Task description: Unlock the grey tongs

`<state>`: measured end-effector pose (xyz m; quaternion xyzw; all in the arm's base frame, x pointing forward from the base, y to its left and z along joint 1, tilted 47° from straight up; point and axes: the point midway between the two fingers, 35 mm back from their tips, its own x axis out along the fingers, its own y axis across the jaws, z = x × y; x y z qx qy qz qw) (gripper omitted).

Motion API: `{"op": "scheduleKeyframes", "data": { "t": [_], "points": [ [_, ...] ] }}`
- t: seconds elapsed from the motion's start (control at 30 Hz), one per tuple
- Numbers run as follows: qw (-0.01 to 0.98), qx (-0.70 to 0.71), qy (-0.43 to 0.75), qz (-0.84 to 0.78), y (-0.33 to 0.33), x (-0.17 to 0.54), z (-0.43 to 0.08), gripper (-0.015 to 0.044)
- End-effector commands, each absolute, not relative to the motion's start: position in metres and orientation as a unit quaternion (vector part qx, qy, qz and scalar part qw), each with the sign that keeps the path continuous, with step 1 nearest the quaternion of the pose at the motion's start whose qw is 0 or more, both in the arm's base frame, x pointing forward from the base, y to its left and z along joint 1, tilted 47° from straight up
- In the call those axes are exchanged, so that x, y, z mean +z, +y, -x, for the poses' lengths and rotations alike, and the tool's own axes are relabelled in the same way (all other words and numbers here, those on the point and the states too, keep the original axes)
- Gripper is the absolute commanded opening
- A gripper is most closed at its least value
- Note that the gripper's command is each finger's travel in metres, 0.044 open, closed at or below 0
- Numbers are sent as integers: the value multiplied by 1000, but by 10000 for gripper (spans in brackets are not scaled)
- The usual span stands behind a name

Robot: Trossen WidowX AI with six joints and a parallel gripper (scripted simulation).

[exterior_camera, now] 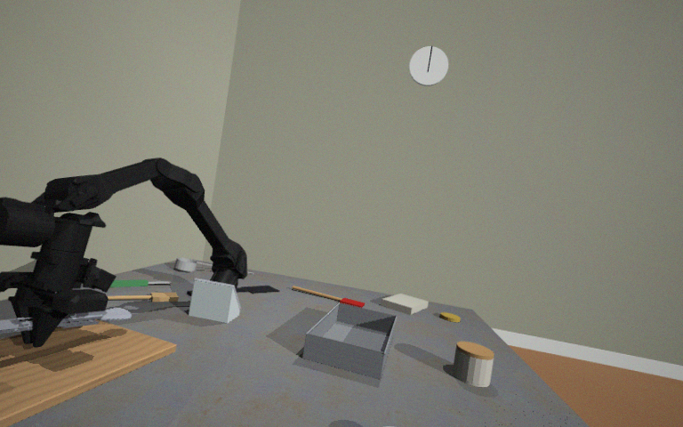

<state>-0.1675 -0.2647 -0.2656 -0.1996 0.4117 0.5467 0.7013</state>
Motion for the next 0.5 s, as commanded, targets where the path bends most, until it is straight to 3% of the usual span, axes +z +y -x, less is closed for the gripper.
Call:
{"op": "scheduleKeyframes", "data": {
  "t": [0.0, 0.47],
  "points": [
    [701, 547, 412, 200, -265, -266, 167, -124],
    [701, 547, 412, 200, -265, -266, 167, 244]
  ]
}}
